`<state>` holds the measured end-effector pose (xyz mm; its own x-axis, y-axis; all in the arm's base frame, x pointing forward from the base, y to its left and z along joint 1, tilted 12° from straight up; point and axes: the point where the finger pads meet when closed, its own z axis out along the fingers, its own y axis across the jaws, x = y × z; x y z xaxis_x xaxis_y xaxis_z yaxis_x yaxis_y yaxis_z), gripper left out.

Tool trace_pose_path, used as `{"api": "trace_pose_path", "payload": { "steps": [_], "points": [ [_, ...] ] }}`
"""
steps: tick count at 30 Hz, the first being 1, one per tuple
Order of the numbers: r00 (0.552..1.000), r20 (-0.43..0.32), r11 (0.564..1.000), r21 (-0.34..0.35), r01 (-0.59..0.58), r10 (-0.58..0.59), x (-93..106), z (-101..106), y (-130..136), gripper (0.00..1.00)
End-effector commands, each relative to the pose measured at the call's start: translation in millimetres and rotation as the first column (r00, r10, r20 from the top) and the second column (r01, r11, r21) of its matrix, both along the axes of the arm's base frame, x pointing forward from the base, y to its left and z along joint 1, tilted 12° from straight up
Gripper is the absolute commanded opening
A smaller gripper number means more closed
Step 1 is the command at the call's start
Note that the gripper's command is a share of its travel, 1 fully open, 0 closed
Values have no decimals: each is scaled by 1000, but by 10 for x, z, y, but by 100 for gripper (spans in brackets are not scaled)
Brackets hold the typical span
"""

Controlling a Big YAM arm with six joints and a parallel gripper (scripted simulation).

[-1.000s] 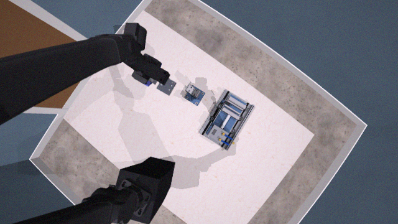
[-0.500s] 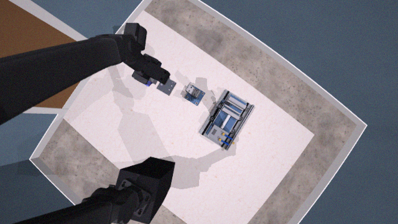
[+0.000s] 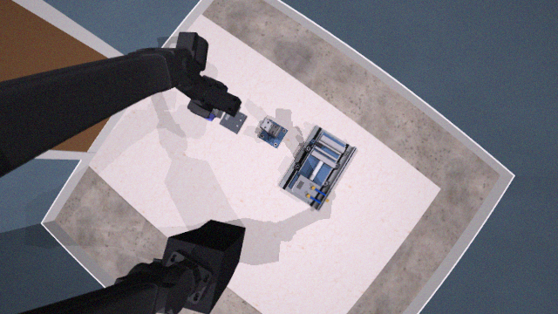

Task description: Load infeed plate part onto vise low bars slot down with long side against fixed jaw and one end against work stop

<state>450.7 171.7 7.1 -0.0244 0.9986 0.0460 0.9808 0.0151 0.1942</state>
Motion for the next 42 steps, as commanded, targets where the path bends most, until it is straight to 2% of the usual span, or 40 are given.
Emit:
{"api": "trace_pose_path", "payload": {
  "steps": [1, 23, 36, 42],
  "points": [
    [999, 37, 1000, 6, -30, 30, 175, 144, 0, 0],
    [978, 37, 979, -36, -202, 204, 156, 116, -118, 0],
    [939, 32, 938, -69, -338, 341, 137, 94, -211, 0],
    [905, 33, 903, -91, -420, 424, 155, 103, -261, 0]
  ]
}}
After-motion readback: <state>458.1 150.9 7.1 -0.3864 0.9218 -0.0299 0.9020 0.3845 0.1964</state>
